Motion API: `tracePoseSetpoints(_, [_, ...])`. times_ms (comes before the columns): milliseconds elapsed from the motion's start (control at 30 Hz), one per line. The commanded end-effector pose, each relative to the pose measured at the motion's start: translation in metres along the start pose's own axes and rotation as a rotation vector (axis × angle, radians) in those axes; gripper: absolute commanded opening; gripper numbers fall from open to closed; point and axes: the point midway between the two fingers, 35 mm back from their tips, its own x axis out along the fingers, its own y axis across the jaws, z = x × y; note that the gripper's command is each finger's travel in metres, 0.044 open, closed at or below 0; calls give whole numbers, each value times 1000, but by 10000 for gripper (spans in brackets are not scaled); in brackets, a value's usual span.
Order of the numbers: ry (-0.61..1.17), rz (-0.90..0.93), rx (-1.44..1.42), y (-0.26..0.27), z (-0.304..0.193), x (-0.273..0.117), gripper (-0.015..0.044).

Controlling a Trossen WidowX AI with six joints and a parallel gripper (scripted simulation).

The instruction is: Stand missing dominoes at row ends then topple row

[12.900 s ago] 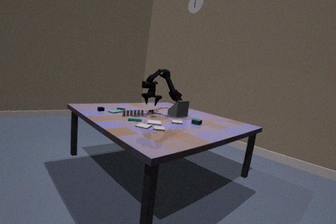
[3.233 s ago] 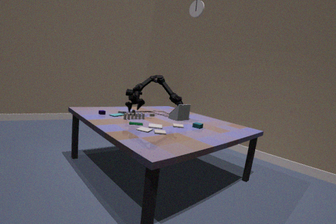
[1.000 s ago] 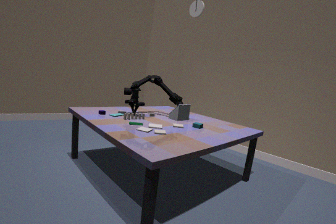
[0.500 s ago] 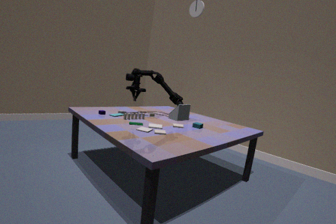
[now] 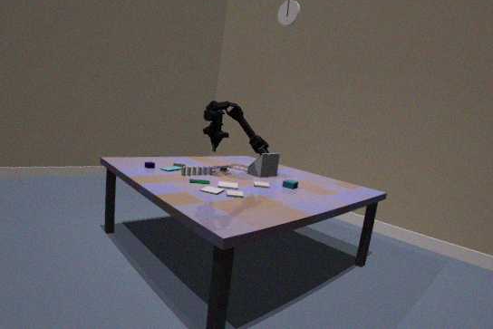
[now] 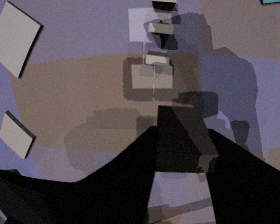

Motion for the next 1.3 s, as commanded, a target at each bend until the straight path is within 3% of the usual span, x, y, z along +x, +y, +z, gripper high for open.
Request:
tracePoseSetpoints(0, [0, -2, 72, 18, -13, 1, 107])
tracePoseSetpoints(200, [0, -1, 72, 18, -12, 5, 107])
tracePoseSetpoints(967, [-2, -6, 73, 16, -12, 129, 107])
tracePoseSetpoints(1267, [-2, -8, 73, 16, -13, 133, 107])
